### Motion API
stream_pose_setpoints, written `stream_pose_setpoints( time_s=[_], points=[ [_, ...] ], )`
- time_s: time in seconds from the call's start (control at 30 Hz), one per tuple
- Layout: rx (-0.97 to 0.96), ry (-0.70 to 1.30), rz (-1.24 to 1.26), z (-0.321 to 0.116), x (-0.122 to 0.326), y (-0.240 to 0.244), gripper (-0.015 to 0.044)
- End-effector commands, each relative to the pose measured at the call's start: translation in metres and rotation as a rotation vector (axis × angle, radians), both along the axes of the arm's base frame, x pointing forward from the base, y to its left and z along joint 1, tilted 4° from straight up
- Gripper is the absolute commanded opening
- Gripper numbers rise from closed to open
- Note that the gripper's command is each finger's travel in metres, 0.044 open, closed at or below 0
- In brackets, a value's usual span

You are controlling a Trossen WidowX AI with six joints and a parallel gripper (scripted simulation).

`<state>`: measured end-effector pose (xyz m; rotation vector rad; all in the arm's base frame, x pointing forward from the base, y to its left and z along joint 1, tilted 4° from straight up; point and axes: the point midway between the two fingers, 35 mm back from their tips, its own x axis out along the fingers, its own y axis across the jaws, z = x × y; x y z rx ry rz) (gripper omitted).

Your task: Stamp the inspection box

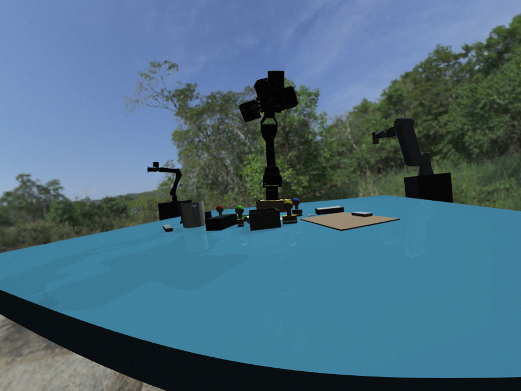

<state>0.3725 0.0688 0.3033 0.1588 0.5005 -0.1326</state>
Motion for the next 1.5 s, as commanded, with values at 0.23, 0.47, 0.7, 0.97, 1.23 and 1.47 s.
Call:
stream_pose_setpoints(
  time_s=[0.23, 0.47, 0.7, 0.97, 1.23, 1.47],
  points=[
    [-0.057, 0.553, 0.087, -0.131, 0.028, -0.045, 0.0214],
    [0.02, 1.003, 0.227, -0.223, 0.004, -0.088, 0.0214],
    [0.039, 1.043, 0.243, -0.23, 0.0, -0.093, 0.0214],
    [0.039, 1.043, 0.243, -0.238, 0.0, -0.093, 0.0214],
    [0.039, 1.043, 0.243, -0.251, 0.002, -0.092, 0.0214],
    [0.039, 1.043, 0.243, -0.262, 0.002, -0.092, 0.0214]
  ],
)
